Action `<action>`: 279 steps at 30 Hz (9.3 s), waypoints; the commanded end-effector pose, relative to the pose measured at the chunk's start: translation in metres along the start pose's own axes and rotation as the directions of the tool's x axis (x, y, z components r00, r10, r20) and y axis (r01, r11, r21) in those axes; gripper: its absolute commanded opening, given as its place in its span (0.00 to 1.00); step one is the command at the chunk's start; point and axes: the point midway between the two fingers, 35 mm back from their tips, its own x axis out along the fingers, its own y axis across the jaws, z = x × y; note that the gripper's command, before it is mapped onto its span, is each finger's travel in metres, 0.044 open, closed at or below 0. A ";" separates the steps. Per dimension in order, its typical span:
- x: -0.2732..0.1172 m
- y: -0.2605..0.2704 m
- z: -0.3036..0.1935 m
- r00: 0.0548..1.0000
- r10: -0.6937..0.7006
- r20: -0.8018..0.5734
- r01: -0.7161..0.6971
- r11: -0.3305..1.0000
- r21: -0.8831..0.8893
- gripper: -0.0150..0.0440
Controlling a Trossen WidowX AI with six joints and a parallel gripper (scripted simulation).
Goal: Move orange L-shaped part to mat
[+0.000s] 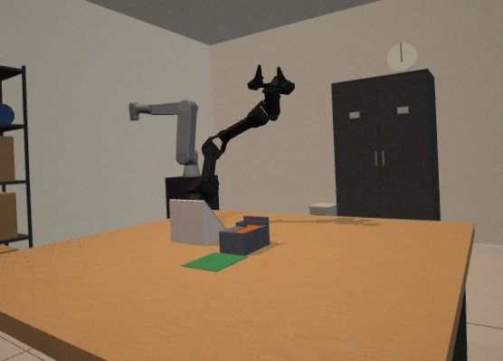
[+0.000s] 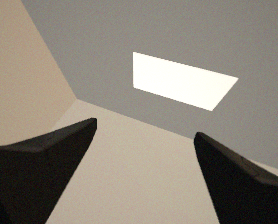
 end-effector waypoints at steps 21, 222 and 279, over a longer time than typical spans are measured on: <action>-0.060 0.207 -0.326 0.196 0.529 -0.826 -0.981 0.112 -0.161 0.56; -0.224 0.187 -0.514 -0.805 0.261 -0.533 0.220 0.965 0.141 0.25; -0.155 0.164 -0.468 -0.806 0.262 -0.531 0.224 0.965 0.136 0.25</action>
